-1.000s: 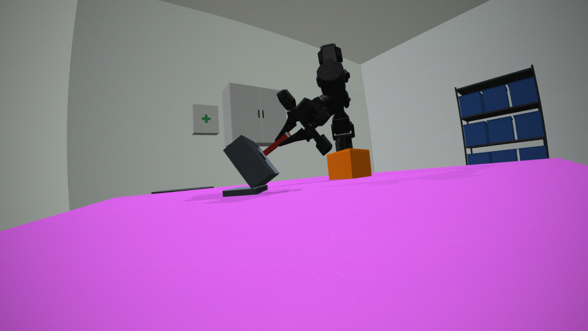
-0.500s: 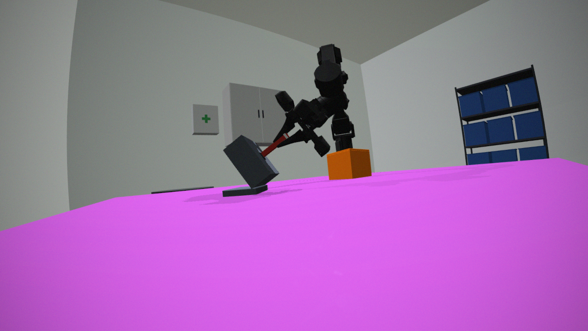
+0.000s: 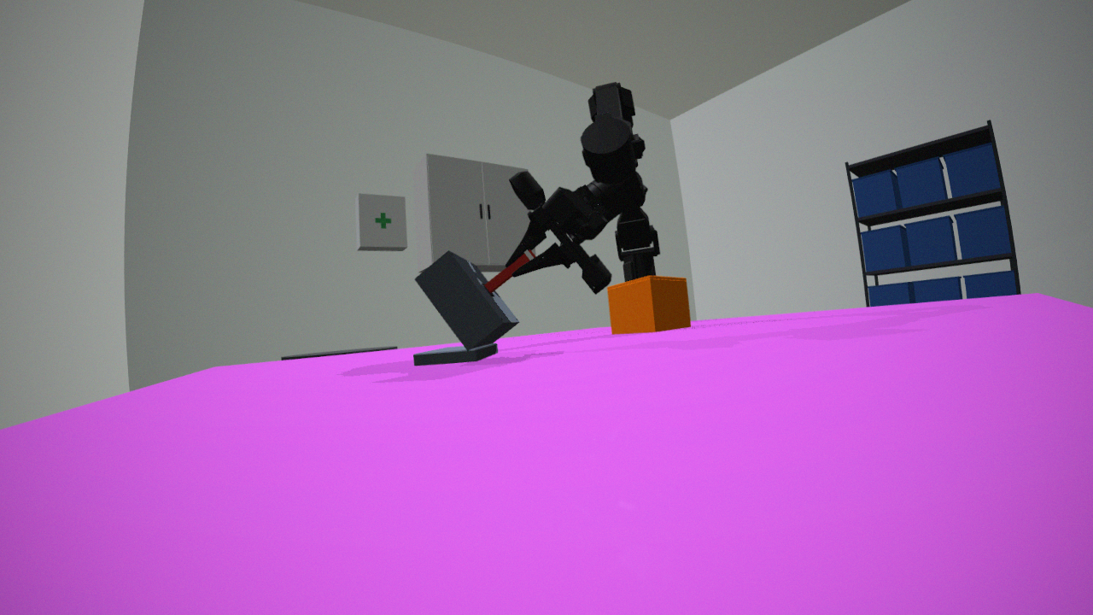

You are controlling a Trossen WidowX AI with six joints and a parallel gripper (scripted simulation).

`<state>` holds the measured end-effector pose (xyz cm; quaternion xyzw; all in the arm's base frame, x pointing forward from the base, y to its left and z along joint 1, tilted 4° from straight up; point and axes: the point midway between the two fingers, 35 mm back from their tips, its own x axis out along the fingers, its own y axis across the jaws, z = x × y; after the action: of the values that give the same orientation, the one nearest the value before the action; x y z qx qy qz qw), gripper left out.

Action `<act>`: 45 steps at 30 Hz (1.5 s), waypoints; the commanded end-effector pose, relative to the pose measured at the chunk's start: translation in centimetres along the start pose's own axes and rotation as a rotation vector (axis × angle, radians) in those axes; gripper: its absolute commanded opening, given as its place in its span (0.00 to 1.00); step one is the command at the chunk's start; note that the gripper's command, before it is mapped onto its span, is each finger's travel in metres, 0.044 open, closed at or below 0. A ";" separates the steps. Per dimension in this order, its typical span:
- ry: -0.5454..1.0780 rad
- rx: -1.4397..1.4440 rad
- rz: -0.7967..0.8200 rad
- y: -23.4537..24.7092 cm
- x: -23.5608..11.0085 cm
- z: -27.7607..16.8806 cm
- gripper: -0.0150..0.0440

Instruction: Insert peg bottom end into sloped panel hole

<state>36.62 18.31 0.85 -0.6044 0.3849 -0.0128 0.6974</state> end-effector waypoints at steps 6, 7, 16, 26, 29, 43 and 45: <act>-0.001 -0.006 0.005 0.1 0.5 0.0 0.25; -0.001 -0.006 0.004 0.1 0.6 0.0 0.25; -0.001 -0.006 0.004 0.0 1.0 0.0 0.25; -0.001 -0.006 0.004 -0.1 1.6 0.0 0.25; -0.001 -0.006 0.004 -0.1 1.8 -0.1 0.25; -0.001 -0.006 0.003 0.0 2.3 -0.1 0.25; -0.001 -0.006 0.003 0.1 2.4 -0.1 0.25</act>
<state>38.21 17.17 -0.21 -0.6044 0.3848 -0.0126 0.6975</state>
